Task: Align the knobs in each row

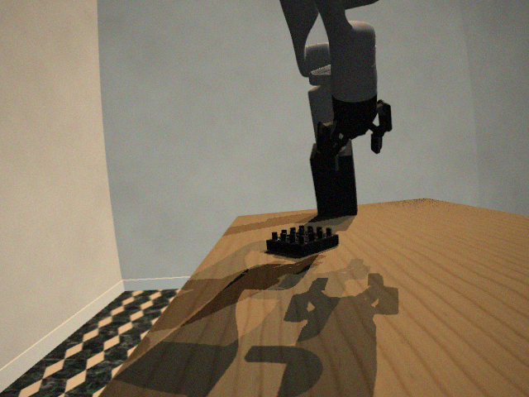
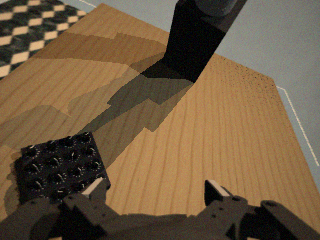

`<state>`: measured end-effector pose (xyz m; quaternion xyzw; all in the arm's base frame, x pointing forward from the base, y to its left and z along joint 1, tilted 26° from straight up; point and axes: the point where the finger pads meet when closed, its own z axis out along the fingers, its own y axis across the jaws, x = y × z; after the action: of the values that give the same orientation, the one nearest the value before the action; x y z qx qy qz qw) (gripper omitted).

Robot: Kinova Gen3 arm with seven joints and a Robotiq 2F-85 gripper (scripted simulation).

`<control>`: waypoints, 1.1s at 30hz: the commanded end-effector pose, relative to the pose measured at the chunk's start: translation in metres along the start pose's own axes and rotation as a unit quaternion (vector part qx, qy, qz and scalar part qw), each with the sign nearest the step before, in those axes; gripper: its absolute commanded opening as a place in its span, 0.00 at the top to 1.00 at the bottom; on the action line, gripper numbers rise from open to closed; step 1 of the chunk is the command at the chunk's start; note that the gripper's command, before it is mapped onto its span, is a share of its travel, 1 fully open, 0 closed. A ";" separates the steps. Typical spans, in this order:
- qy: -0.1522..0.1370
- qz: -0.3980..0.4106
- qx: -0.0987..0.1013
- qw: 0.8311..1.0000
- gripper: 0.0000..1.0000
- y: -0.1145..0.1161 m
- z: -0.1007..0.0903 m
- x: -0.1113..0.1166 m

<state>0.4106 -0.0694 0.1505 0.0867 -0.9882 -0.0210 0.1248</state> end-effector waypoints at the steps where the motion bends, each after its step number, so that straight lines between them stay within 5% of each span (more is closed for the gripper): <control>1: -0.005 0.001 0.000 1.000 0.00 0.005 -0.003 -0.002; 33: -0.067 0.044 0.018 0.997 0.00 0.035 -0.030 -0.023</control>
<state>0.4324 -0.0375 0.1729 0.0448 -0.9970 -0.0030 0.0637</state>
